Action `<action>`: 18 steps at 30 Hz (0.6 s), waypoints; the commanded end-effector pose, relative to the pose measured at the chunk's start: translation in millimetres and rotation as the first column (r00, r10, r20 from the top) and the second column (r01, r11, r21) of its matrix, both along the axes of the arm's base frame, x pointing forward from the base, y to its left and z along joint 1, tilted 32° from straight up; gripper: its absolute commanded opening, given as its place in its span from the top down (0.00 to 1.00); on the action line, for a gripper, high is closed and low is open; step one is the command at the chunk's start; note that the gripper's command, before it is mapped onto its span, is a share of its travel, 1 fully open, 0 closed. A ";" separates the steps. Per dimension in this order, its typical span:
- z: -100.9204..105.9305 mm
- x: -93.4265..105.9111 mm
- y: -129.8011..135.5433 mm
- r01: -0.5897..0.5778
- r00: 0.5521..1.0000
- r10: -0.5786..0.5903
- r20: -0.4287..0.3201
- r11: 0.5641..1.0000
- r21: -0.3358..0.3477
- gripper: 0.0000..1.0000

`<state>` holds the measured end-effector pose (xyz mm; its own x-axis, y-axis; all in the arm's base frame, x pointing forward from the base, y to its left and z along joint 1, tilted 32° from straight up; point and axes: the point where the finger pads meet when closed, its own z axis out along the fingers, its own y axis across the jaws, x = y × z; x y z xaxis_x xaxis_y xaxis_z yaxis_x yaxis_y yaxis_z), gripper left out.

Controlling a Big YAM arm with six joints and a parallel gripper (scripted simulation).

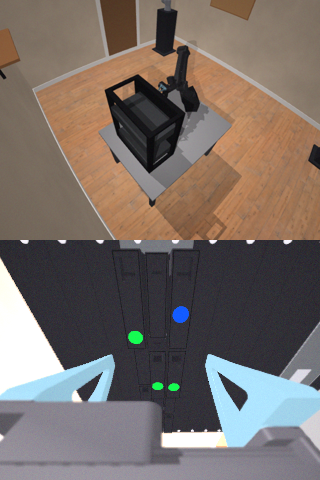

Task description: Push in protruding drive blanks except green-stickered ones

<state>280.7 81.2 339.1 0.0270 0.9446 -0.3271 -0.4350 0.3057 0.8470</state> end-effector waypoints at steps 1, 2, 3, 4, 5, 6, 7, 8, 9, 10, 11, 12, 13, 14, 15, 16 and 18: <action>33.2 2.3 1.3 -0.007 0.999 0.005 0.052 0.999 0.032 0.00; 33.2 2.3 1.3 -0.007 0.999 0.005 0.052 0.999 0.032 0.00; 33.2 2.3 1.3 -0.007 0.999 0.005 0.052 0.999 0.032 0.00; 33.2 2.3 1.3 -0.007 0.999 0.005 0.052 0.999 0.032 0.00; 33.2 2.3 1.3 -0.007 0.999 0.005 0.052 0.999 0.032 0.00; 33.2 2.3 1.3 -0.007 0.999 0.005 0.052 0.999 0.032 0.00; 33.2 2.3 1.3 -0.007 0.999 0.005 0.052 0.999 0.032 0.00; 33.2 2.3 1.3 -0.007 0.999 0.005 0.052 0.999 0.032 0.00; 33.2 2.3 1.3 -0.007 0.999 0.005 0.052 0.999 0.032 0.00; 33.2 2.3 1.3 -0.007 0.999 0.005 0.052 0.999 0.032 1.00; 33.2 2.3 1.3 -0.007 0.999 0.005 0.052 0.999 0.032 1.00; 33.2 2.3 1.3 -0.007 0.999 0.005 0.052 0.999 0.032 1.00; 33.2 2.3 1.3 -0.007 0.999 0.005 0.052 0.999 0.032 1.00; 33.2 2.3 1.3 -0.007 0.999 0.005 0.052 0.999 0.032 1.00; 33.2 2.3 1.3 -0.007 0.999 0.005 0.052 0.999 0.032 1.00; 33.2 2.3 1.3 -0.007 0.999 0.005 0.052 0.999 0.032 1.00; 33.2 2.3 1.3 -0.007 0.999 0.005 0.052 0.999 0.032 1.00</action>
<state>280.7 81.2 339.1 0.0270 0.9446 -0.3271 -0.4350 0.3057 0.8470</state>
